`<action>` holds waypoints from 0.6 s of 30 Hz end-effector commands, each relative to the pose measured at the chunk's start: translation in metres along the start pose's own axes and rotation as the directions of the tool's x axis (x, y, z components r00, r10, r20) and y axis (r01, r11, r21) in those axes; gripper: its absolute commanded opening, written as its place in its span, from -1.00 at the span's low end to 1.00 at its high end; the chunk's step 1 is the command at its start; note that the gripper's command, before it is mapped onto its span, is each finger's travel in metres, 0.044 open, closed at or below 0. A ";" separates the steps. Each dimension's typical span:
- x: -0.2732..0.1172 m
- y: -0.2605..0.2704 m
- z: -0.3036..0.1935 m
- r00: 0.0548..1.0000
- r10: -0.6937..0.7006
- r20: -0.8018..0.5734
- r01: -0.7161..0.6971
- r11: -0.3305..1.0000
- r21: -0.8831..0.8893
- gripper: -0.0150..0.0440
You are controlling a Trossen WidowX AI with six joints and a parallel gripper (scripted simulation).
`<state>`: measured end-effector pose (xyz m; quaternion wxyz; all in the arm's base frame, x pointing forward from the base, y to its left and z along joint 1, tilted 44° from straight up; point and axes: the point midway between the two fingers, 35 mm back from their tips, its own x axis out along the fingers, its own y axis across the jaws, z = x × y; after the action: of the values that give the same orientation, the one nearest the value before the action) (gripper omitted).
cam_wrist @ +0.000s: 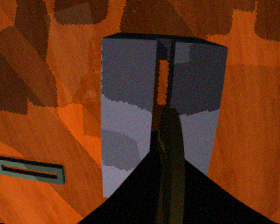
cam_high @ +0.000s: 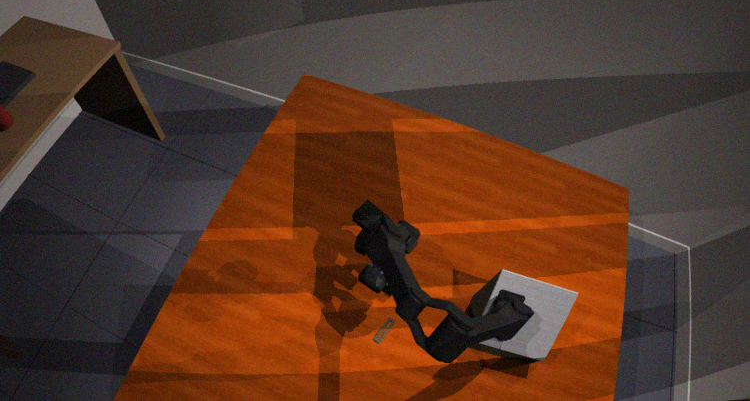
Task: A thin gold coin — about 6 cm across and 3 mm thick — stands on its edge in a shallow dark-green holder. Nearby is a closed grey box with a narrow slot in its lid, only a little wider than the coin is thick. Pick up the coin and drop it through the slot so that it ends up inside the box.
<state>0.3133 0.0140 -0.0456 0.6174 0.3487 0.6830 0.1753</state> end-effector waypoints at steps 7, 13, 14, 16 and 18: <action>0.006 -0.001 -0.001 1.000 0.001 0.001 -0.001 1.000 0.012 -0.49; 0.010 0.000 0.000 1.000 0.001 0.001 -0.001 1.000 0.010 -0.49; 0.010 0.000 0.000 1.000 0.001 0.001 -0.001 1.000 0.010 -0.49; 0.012 0.000 0.000 1.000 0.001 0.001 -0.001 1.000 0.009 -0.49; 0.013 0.000 0.000 1.000 0.001 0.001 -0.001 1.000 0.009 -0.49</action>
<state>0.3129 0.0214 -0.0538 0.6168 0.3485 0.6843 0.1726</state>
